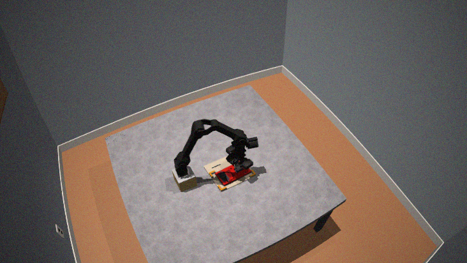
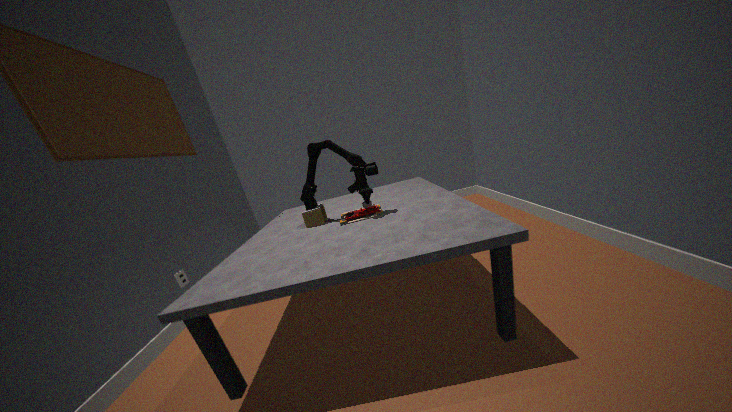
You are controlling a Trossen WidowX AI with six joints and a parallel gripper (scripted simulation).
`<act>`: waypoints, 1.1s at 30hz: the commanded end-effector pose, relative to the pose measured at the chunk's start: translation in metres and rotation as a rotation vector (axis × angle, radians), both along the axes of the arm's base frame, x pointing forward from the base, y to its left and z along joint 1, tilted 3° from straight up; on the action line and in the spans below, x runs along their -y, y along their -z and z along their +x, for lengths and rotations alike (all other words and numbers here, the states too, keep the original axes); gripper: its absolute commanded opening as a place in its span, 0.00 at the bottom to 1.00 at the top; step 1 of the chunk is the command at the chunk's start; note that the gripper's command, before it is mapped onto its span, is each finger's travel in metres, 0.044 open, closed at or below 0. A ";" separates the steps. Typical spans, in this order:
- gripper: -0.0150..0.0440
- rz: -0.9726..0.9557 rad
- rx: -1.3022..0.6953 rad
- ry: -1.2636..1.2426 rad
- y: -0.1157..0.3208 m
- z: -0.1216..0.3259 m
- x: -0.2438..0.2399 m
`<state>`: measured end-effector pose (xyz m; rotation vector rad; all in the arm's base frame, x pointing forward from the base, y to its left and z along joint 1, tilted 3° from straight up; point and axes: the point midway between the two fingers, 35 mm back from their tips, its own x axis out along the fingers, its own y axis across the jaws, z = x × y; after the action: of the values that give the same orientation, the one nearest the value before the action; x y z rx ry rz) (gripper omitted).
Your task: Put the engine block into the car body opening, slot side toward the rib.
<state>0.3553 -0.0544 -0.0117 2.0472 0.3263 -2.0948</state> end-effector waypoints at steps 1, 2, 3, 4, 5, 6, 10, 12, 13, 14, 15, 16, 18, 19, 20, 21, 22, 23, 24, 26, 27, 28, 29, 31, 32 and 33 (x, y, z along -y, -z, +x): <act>0.52 -0.005 0.001 0.011 0.000 0.000 0.001; 0.52 -0.005 0.001 0.029 0.000 0.000 0.001; 0.52 -0.006 0.000 0.049 0.000 0.000 0.001; 0.52 -0.006 0.000 0.074 0.000 0.000 0.001; 0.52 -0.007 0.000 0.103 0.000 0.000 0.001; 0.52 -0.008 -0.001 0.131 0.000 0.000 0.001; 0.52 -0.009 -0.001 0.169 0.000 0.000 0.001; 0.52 -0.009 -0.001 0.192 0.000 0.000 0.001; 0.52 -0.010 -0.002 0.210 0.001 0.000 0.001; 0.52 -0.010 -0.002 0.229 0.001 0.000 0.001; 0.52 -0.010 -0.002 0.242 0.001 0.000 0.001; 0.52 -0.010 -0.002 0.238 0.002 0.000 0.001; 0.52 -0.010 -0.002 0.218 0.002 0.000 0.001; 0.52 -0.010 -0.002 0.203 0.002 0.000 0.001; 0.52 -0.009 -0.001 0.186 0.002 0.000 0.001; 0.52 -0.009 -0.001 0.167 0.002 0.000 0.001; 0.52 -0.008 -0.001 0.145 0.002 0.000 0.001; 0.52 -0.008 -0.001 0.123 0.003 0.000 0.001; 0.52 -0.007 0.000 0.097 0.003 0.000 0.001; 0.52 -0.006 0.000 0.060 0.003 0.000 0.001; 0.52 -0.006 0.000 0.055 0.004 0.000 0.001; 0.52 -0.006 0.000 0.059 0.004 0.000 0.001; 0.52 -0.006 0.000 0.065 0.004 0.000 0.001; 0.52 -0.007 0.000 0.085 0.004 0.000 0.001; 0.52 -0.007 0.000 0.099 0.005 0.000 0.001; 0.52 -0.007 0.000 0.113 0.005 0.000 0.001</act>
<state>0.3553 -0.0546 -0.0154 2.0957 0.2390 -2.1441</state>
